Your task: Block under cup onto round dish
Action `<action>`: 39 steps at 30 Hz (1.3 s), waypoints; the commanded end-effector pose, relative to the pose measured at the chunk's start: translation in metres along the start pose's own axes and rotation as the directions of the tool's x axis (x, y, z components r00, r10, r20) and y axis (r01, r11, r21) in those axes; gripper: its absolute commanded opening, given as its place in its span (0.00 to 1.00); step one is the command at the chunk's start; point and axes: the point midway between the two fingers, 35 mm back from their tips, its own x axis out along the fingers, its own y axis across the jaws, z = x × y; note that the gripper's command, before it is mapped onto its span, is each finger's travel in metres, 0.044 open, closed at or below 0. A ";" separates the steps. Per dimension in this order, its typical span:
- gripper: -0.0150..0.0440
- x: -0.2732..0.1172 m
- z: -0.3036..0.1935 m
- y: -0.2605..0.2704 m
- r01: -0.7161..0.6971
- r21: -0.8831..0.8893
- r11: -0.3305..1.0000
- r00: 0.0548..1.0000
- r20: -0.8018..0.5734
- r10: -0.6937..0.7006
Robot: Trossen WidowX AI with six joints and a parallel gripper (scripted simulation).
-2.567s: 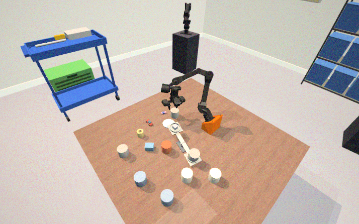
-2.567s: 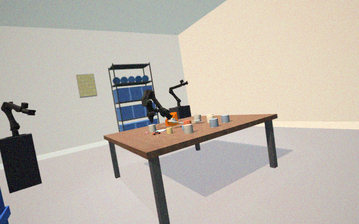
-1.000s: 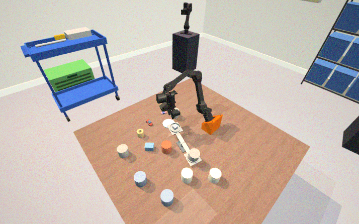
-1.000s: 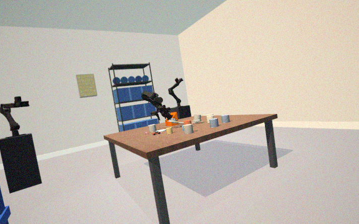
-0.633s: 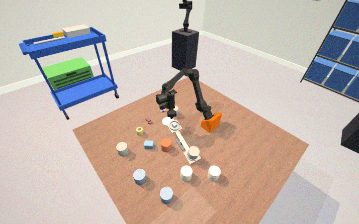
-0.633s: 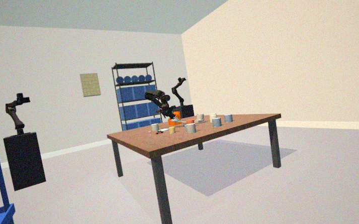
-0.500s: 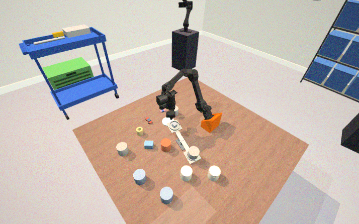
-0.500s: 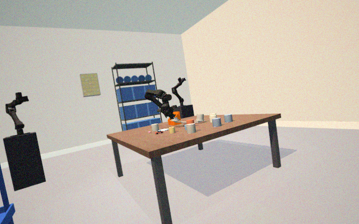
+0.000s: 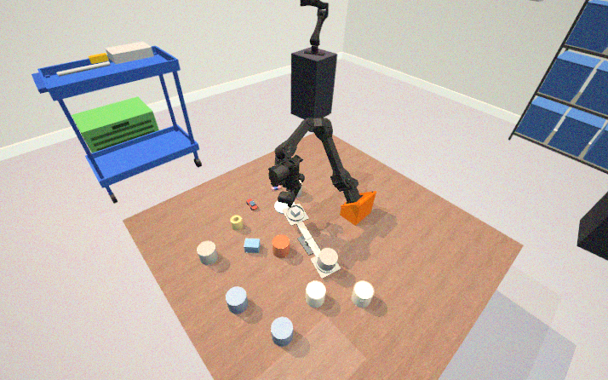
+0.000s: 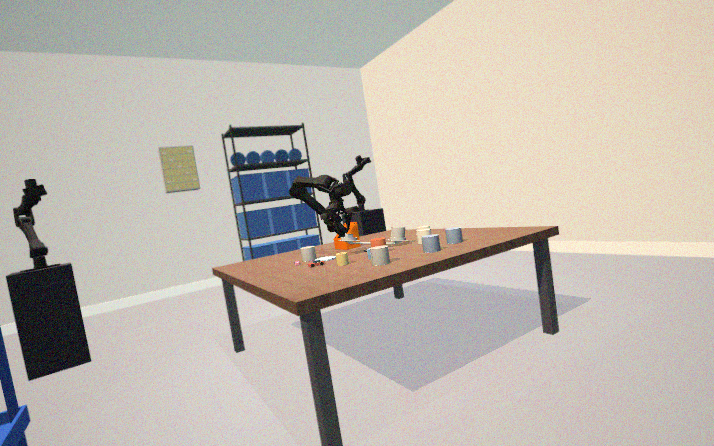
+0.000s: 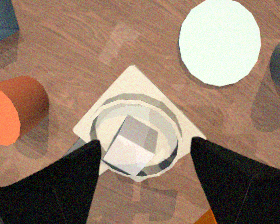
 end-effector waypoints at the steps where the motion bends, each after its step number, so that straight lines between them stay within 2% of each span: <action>1: 0.69 -0.002 -0.005 0.005 0.015 0.104 0.994 1.000 0.004 -0.015; 15: 0.69 -0.007 -0.023 0.016 0.055 0.520 0.852 0.997 0.021 -0.077; 39: 0.69 0.028 -0.022 0.014 0.054 0.525 0.849 0.997 0.022 -0.077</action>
